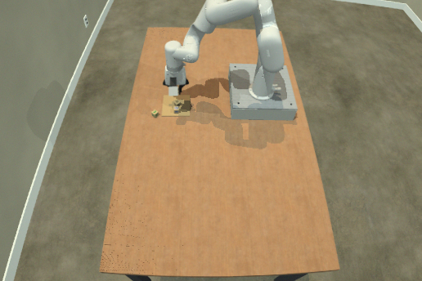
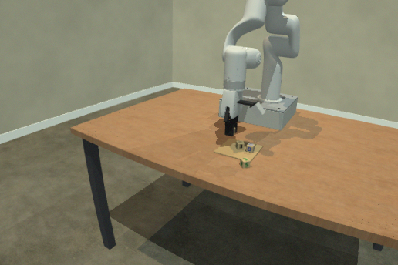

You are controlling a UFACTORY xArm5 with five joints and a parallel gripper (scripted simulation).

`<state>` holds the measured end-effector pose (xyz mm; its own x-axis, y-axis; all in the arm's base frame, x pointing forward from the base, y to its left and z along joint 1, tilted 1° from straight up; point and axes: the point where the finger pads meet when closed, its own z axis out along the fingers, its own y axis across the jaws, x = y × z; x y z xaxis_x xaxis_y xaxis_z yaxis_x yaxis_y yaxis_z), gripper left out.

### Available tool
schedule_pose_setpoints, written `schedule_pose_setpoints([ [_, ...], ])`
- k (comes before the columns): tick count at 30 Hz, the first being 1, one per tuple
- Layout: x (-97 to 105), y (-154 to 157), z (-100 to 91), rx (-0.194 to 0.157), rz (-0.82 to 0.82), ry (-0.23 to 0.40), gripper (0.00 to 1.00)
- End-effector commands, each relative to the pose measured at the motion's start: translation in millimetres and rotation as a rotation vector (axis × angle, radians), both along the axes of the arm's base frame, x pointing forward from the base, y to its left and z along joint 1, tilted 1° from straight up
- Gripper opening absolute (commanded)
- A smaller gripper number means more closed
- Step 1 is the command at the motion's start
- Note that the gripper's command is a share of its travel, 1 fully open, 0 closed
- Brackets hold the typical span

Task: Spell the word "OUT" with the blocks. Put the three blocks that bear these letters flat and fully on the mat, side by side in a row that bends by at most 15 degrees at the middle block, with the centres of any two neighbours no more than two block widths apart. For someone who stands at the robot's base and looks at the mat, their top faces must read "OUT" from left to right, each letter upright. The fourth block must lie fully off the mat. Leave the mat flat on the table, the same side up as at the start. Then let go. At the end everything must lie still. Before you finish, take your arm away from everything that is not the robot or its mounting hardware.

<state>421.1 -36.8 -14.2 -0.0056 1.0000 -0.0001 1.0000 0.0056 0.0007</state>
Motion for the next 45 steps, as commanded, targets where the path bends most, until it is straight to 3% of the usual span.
schedule_pose_setpoints([
  [1,3,0,-19.8,0.000,0.000,-0.005,0.21],
  [13,4,-1,-42.0,0.000,0.000,-0.005,0.21],
  [45,4,-1,-42.5,0.000,0.000,-0.005,0.21],
])
